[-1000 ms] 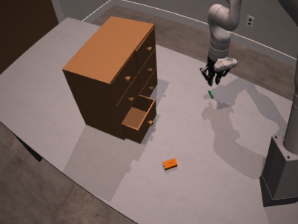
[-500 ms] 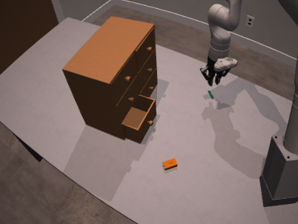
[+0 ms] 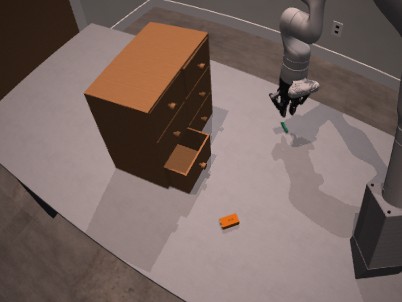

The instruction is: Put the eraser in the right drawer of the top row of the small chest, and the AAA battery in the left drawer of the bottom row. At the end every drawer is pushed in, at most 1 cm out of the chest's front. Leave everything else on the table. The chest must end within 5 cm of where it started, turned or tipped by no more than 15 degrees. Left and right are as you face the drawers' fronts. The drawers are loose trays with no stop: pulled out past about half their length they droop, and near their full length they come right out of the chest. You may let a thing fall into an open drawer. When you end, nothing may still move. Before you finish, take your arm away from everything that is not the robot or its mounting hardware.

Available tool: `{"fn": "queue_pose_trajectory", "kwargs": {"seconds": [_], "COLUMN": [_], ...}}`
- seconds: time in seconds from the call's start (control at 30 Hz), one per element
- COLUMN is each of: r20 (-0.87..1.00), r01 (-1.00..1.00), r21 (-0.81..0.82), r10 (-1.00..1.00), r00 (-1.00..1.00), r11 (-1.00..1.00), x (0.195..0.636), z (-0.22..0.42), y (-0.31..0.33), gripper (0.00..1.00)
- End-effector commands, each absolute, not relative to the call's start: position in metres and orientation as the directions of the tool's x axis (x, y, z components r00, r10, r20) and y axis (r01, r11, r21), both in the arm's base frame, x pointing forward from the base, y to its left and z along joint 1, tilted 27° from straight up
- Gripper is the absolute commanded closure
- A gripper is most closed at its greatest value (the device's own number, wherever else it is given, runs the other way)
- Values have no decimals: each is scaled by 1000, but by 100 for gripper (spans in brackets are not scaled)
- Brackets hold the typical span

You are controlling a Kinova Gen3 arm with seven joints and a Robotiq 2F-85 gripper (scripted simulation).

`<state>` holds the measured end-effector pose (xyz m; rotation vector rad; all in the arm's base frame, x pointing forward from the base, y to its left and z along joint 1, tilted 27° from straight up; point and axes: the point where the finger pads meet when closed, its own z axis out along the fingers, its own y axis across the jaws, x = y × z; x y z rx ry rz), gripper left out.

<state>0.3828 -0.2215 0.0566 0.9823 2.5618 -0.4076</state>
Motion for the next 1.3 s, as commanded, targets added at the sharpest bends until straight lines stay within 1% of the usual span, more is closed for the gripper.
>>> {"fn": "queue_pose_trajectory", "kwargs": {"seconds": [0.0,0.63,1.27], "r20": [-435,-431,-431], "r01": [685,692,692], "r21": [-130,-129,-129], "r10": [579,588,588], "r00": [-689,-684,-684], "r11": [717,711,710], "x": [387,394,395], "z": [51,18,16], "y": [-224,-239,-240], "gripper": [76,76,76]}}
